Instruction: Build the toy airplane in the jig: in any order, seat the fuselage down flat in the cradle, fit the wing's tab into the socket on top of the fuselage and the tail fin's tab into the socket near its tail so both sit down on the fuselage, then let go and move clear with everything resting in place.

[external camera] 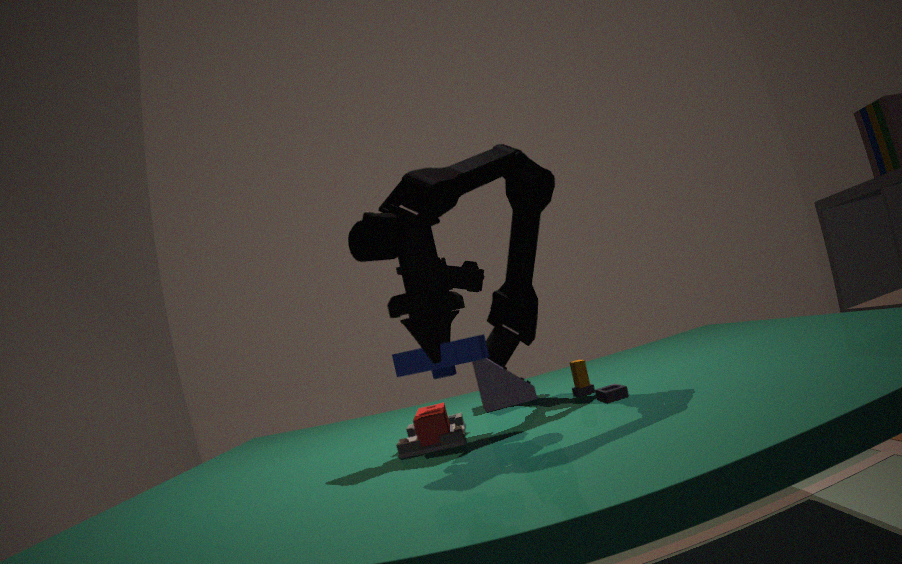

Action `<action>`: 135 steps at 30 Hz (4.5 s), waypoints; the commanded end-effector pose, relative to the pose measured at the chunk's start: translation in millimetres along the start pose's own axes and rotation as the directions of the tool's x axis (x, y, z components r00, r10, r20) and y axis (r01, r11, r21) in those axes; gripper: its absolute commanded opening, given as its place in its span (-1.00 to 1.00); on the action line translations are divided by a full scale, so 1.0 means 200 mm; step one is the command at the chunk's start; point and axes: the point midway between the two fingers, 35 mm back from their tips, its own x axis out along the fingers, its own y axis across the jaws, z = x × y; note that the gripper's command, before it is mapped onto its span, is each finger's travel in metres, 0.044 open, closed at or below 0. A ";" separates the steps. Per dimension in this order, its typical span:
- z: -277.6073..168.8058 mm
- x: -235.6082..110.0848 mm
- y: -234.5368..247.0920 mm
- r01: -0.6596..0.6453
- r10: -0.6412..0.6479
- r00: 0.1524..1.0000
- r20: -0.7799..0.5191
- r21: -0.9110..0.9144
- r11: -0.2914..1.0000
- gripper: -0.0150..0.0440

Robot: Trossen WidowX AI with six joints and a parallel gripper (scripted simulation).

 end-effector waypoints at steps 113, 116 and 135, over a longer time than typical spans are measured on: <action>-0.23 0.26 0.06 -0.007 0.009 1.000 0.006 -0.263 0.965 -0.23; -0.23 0.26 0.06 -0.007 0.009 1.000 0.006 -0.263 0.965 0.04; -0.23 0.26 0.06 -0.007 0.009 1.000 0.006 -0.263 0.965 1.00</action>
